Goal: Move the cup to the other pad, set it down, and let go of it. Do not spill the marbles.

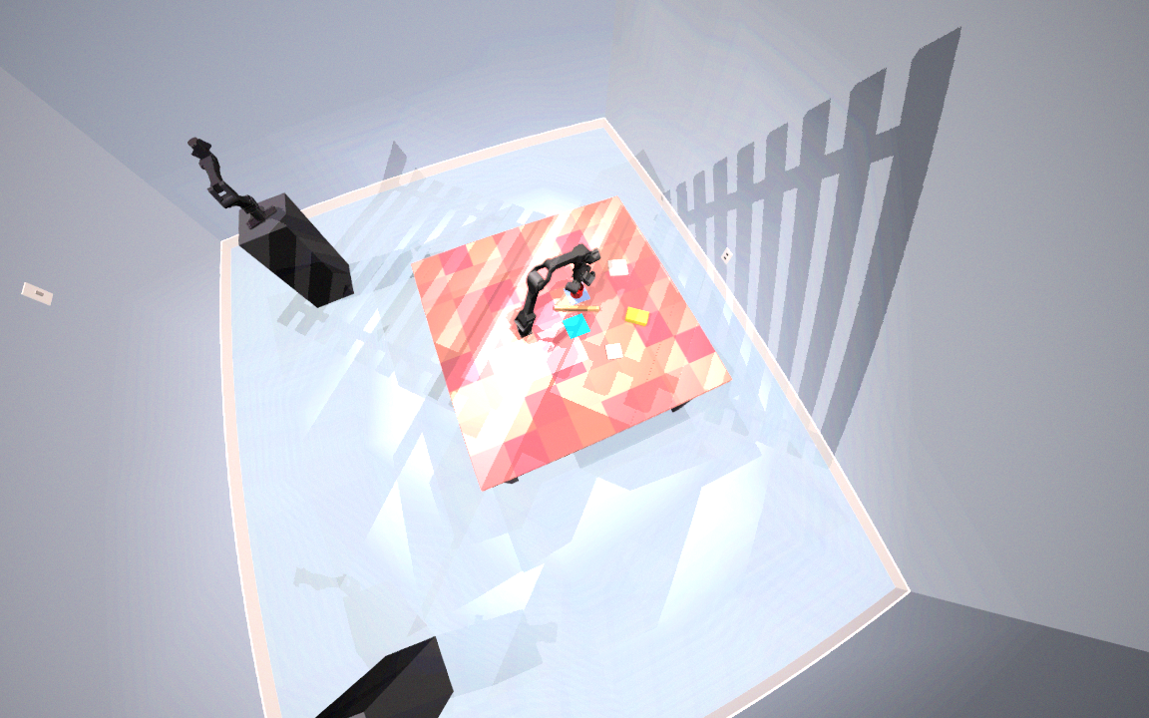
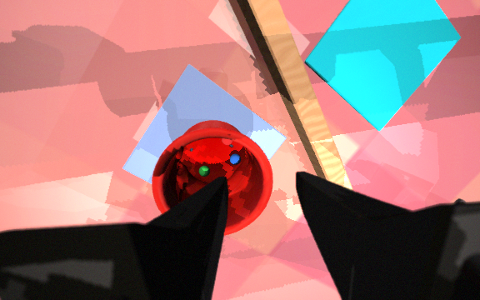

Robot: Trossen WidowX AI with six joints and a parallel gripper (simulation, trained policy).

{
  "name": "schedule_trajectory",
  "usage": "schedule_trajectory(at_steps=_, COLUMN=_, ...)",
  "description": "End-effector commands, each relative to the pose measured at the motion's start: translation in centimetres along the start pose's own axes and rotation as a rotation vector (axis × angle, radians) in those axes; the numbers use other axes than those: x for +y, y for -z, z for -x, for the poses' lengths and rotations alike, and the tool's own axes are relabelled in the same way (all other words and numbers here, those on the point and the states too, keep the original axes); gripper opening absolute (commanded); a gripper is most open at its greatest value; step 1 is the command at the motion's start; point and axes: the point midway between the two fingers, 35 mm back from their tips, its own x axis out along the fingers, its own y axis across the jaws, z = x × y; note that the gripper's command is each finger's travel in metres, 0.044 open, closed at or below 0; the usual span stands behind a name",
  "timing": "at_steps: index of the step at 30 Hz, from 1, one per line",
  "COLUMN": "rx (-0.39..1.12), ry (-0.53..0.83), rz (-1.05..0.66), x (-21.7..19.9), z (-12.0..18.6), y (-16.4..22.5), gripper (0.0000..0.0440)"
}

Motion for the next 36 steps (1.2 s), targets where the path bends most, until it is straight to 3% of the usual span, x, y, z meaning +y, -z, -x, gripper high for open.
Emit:
schedule_trajectory(at_steps=1, rx=0.002, ry=0.032, rz=-0.003, x=0.0, z=-1.5, y=0.1, gripper=0.0181)
schedule_trajectory(at_steps=17, rx=0.029, ry=0.087, rz=0.074, x=0.2, z=-7.3, y=0.5, gripper=0.0182)
schedule_trajectory(at_steps=25, rx=0.021, ry=0.081, rz=0.130, x=0.0, z=-8.2, y=0.5, gripper=0.0006)
schedule_trajectory(at_steps=36, rx=0.014, ry=0.062, rz=0.124, x=-0.6, z=-7.2, y=0.5, gripper=0.0000)
